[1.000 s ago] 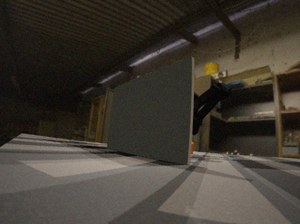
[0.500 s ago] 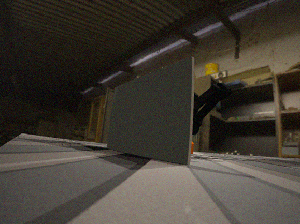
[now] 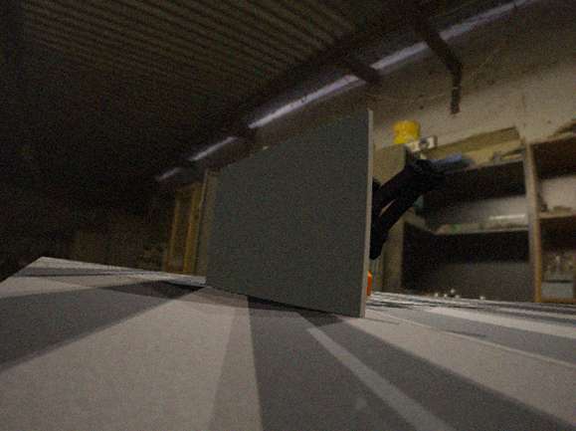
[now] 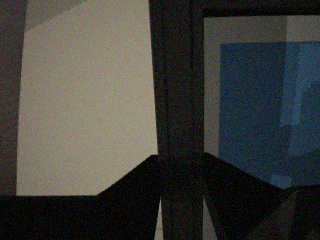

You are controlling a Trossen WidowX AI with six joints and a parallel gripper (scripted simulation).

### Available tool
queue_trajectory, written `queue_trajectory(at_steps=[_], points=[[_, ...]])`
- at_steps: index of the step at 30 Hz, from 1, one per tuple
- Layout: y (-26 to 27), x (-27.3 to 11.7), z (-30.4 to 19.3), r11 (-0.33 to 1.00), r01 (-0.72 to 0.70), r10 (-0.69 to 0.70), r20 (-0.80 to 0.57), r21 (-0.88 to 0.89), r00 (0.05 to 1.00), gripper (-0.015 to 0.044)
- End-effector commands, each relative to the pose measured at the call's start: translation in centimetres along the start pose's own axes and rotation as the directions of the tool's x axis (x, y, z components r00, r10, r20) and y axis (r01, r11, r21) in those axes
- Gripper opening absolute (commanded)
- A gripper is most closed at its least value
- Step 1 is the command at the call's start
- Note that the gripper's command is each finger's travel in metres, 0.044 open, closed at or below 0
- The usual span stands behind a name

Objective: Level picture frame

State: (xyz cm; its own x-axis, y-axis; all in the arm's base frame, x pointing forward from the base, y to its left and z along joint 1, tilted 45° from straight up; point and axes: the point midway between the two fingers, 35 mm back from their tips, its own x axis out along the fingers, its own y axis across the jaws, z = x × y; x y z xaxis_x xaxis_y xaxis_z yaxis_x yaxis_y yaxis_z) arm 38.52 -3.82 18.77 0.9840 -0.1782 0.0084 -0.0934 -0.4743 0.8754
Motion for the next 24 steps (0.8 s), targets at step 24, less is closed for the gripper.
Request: queue_trajectory(at_steps=[24], points=[[0.94, 0.0, 0.0, 1.0, -0.002, 0.002, -0.001, 0.002, 1.0, 0.0]])
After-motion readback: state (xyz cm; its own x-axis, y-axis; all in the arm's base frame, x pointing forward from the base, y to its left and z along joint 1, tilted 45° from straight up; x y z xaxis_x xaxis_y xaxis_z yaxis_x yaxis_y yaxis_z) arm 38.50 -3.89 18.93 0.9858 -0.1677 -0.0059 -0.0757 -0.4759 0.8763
